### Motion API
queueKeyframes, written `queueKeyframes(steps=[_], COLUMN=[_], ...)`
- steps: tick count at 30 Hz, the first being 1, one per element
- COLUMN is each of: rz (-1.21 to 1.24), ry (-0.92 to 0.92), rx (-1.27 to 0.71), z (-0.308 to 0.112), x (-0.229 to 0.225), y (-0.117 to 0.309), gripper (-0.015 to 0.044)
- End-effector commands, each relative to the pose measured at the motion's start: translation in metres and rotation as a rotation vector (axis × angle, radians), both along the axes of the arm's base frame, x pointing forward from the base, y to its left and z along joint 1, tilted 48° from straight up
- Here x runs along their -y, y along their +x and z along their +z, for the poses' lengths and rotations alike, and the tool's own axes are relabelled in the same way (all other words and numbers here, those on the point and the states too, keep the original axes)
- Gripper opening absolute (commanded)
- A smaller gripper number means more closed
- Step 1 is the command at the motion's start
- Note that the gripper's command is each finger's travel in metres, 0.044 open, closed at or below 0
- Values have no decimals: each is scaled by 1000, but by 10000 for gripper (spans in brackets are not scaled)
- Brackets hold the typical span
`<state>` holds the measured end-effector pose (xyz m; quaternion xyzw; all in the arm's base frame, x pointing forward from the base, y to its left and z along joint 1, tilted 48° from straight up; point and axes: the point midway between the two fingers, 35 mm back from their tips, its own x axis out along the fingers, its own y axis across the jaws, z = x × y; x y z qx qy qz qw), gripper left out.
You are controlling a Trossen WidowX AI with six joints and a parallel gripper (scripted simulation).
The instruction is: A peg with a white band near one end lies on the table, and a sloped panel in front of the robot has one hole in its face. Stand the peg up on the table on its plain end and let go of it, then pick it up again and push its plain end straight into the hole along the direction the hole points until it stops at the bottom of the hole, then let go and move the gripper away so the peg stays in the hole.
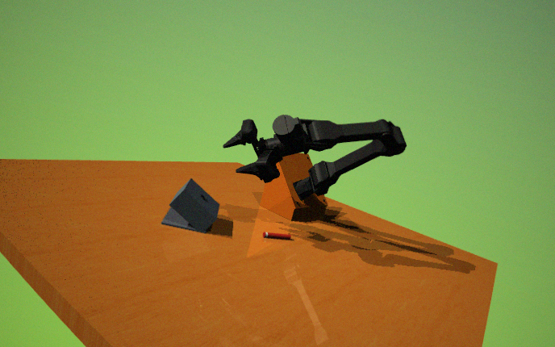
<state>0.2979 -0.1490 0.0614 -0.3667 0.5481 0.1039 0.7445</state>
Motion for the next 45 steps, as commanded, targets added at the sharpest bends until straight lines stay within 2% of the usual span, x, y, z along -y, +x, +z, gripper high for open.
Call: queueKeyframes(steps=[1,23,45], rz=[-45,-418,-904], ry=[83,621,1078], rx=[6,-85,-345], z=[-2,-6,16], x=[-8,-68,-123], y=[2,-3,-11], gripper=[440,440,440])
